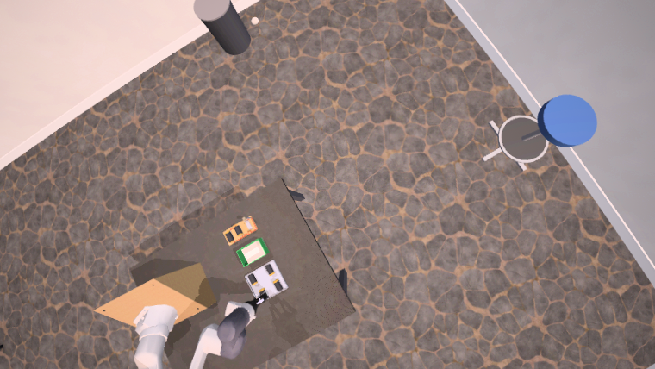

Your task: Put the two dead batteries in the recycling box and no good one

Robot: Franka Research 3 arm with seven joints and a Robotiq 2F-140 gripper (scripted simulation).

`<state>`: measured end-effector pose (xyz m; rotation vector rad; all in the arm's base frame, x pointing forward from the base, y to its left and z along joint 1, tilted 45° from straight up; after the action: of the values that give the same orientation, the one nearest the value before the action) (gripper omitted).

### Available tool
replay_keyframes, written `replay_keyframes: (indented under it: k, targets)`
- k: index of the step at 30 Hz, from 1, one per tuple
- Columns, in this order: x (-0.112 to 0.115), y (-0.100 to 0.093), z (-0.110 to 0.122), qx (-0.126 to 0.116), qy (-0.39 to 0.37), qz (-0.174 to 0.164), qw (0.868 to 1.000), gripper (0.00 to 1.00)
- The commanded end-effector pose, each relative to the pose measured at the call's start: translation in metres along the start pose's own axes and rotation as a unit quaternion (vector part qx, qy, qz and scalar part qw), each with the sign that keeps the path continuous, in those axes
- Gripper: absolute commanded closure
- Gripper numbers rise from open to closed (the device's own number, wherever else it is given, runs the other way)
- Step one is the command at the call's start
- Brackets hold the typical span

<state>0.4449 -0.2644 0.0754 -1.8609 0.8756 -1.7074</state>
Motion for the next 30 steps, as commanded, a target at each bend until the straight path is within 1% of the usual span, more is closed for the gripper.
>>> replay_keyframes:
  k: [1, 5, 7, 10, 24, 25, 30]
  targets:
    - [-0.001, 0.012, 0.0, 0.001, 0.001, 0.0, 1.0, 0.84]
    - [-0.001, 0.031, 0.0, 0.001, 0.001, 0.0, 1.0, 0.84]
    - [-0.001, 0.031, 0.0, 0.001, 0.001, 0.0, 1.0, 0.84]
    - [-0.001, 0.039, 0.001, 0.001, 0.001, 0.0, 1.0, 0.84]
    - [-0.001, 0.041, 0.001, 0.001, 0.001, 0.0, 1.0, 0.84]
    - [-0.001, 0.041, 0.001, 0.001, 0.001, 0.0, 1.0, 0.71]
    - [-0.001, 0.041, 0.001, 0.001, 0.001, 0.0, 1.0, 0.71]
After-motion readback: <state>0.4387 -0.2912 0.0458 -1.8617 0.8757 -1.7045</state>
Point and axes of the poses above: the point where the finger pads meet when closed, its own y axis out along the fingers, its own z axis across the jaws, x = y × z, the point moved 4 cm from there along -y, back along the fingers, and after that the axes turned 7 degrees about -y, right-handed, at the moved point
